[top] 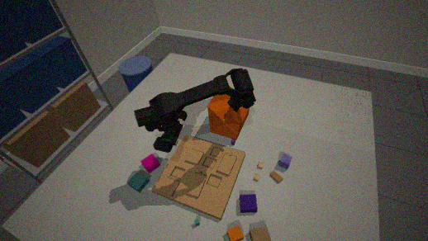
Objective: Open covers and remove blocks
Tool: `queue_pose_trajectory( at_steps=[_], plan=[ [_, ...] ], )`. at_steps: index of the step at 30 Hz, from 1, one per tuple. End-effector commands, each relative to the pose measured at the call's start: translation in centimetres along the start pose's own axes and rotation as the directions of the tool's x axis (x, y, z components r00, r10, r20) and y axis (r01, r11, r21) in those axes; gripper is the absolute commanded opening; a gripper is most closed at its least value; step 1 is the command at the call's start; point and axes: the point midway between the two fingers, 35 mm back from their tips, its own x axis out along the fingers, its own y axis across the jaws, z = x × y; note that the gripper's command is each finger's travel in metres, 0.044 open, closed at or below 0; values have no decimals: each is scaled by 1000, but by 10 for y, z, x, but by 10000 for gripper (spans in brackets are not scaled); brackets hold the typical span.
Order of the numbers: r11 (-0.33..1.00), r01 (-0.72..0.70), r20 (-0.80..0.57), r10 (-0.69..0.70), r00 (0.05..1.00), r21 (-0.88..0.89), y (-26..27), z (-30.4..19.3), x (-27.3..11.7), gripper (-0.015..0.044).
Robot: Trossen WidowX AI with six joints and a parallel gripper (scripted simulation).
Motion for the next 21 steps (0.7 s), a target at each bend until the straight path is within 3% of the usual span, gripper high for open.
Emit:
queue_pose_trajectory(
  at_steps=[1,21],
  plan=[
    [1000,3,5,-3,1000,-5,-9,12,0,80],
    [1000,5,-13,-5,1000,-10,-64,67,7,80]
  ],
)
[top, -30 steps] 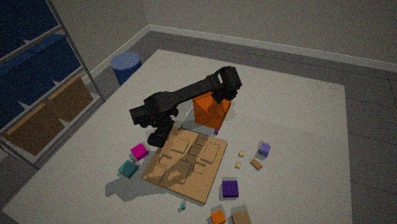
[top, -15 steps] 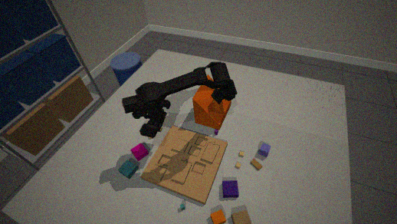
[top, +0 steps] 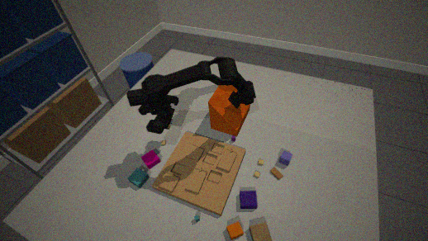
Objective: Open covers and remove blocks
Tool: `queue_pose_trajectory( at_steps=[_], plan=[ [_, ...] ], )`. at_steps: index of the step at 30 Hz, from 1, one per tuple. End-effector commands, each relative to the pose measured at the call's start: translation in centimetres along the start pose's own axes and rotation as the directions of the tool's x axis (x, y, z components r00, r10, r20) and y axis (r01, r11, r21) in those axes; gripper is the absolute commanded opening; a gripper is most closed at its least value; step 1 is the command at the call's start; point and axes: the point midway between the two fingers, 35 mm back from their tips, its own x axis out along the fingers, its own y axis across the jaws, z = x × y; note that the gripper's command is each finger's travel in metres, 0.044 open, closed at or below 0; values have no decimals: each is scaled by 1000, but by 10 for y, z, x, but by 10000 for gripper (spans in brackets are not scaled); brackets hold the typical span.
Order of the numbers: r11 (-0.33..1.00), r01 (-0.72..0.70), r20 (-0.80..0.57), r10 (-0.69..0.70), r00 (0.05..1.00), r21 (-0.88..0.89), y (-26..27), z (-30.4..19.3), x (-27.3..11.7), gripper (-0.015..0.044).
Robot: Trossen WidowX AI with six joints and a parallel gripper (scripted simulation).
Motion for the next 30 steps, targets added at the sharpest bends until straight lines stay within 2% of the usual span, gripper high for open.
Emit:
queue_pose_trajectory(
  at_steps=[1,13,30],
  plan=[
    [1000,2,0,-2,1000,-6,-11,10,1,80],
    [1000,0,-19,0,1000,-13,-45,34,9,80],
    [1000,-1,-18,1,1000,-13,-43,36,33,80]
  ],
)
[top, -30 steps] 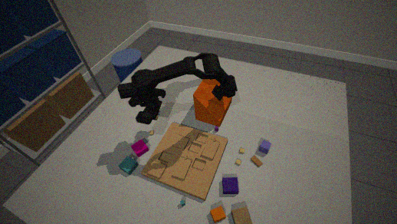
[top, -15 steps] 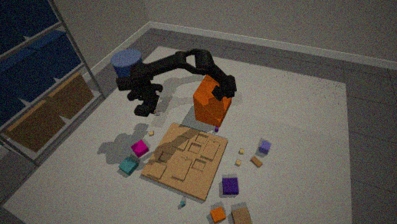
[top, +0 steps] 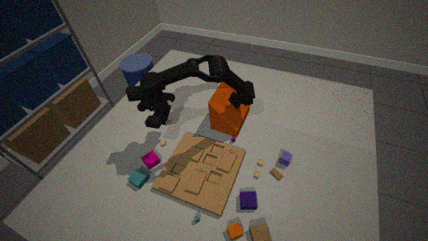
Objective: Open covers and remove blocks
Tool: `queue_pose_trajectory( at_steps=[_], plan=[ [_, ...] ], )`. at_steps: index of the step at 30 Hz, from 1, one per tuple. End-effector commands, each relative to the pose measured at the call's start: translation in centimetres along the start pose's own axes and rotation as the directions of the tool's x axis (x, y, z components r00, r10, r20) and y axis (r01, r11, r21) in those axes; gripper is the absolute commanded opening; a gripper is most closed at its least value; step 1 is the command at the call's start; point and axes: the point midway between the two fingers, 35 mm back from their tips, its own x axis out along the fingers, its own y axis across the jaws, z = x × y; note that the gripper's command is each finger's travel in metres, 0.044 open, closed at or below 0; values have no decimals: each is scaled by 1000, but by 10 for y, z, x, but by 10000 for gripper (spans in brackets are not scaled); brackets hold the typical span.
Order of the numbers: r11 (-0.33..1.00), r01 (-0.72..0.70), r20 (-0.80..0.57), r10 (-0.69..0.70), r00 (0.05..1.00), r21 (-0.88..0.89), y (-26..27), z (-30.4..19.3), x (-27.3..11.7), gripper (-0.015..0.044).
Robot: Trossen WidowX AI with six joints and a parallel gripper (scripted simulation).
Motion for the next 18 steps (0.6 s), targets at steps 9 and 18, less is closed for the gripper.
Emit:
queue_pose_trajectory(
  at_steps=[9,18],
  plan=[
    [1000,-2,-6,2,1000,5,1,0,21,80],
    [1000,-3,-6,3,1000,5,2,0,36,80]
  ],
)
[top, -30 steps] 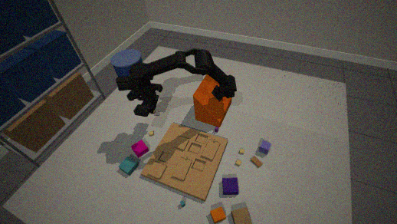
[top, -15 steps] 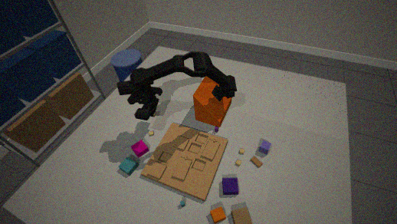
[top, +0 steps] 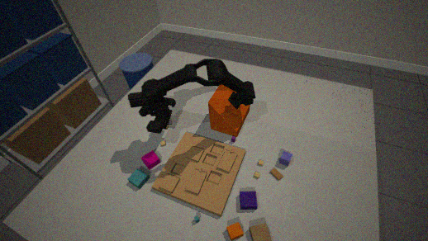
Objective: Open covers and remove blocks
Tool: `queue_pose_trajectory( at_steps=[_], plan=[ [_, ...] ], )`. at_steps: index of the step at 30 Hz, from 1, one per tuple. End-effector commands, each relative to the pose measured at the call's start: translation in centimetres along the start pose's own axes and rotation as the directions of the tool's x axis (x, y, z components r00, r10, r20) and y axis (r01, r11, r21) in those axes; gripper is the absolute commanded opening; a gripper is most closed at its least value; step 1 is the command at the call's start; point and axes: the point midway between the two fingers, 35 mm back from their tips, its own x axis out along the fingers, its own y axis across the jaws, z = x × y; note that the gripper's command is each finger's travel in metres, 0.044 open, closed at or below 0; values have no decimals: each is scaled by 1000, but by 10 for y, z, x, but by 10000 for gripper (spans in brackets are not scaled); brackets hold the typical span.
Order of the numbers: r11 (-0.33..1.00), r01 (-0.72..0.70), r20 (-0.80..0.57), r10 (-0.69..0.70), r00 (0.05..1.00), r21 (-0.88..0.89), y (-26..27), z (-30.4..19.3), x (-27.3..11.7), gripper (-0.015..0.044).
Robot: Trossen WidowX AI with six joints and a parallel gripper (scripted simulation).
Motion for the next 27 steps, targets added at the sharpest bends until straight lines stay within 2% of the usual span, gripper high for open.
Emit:
queue_pose_trajectory(
  at_steps=[1,27],
  plan=[
    [1000,-2,-7,2,1000,5,0,-2,8,80],
    [1000,-3,-9,3,1000,4,-2,-5,50,80]
  ],
)
